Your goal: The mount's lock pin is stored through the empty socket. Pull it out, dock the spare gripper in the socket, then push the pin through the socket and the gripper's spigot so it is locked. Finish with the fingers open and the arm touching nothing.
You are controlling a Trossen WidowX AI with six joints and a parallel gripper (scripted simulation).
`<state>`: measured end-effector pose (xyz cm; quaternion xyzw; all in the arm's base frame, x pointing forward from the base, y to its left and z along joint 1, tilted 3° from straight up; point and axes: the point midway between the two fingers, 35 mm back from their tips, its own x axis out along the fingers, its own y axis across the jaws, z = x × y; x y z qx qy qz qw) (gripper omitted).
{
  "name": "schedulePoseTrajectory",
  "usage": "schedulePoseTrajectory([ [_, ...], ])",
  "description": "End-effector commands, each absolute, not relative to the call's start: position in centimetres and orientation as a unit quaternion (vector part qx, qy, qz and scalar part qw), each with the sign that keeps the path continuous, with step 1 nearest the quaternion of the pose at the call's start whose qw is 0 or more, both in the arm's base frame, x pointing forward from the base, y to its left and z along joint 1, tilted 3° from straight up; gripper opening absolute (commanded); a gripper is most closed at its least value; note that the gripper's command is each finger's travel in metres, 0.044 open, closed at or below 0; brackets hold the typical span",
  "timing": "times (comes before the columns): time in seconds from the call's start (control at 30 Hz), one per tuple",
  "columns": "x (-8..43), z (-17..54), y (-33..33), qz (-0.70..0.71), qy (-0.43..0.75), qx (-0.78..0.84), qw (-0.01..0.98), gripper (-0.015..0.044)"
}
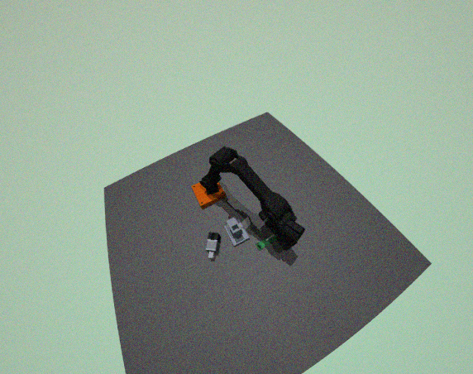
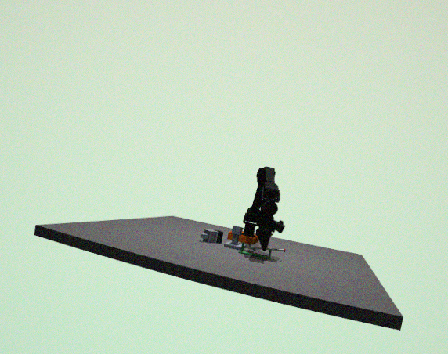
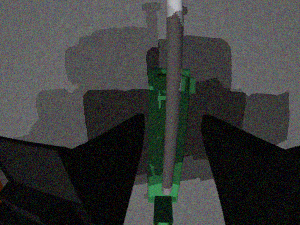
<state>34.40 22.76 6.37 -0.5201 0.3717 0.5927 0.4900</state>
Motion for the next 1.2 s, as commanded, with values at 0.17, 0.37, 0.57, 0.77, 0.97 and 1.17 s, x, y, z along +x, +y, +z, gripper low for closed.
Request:
schedulePoseTrajectory([
  [0.17, 34.4, 4.8, 22.8, 0.592, 0.374, -0.521, 0.489, 0.0180],
  [0.37, 34.4, 4.8, 22.8, 0.592, 0.374, -0.521, 0.489, 0.0154],
  [0.57, 34.4, 4.8, 22.8, 0.592, 0.374, -0.521, 0.489, 0.0000],
  [0.77, 34.3, 4.8, 22.8, 0.592, 0.374, -0.521, 0.489, 0.0000],
  [0.97, 34.3, 5.2, 22.7, 0.592, 0.373, -0.521, 0.489, 0.0000],
  [1.17, 34.1, 6.2, 22.6, 0.595, 0.376, -0.519, 0.486, 0.0000],
])
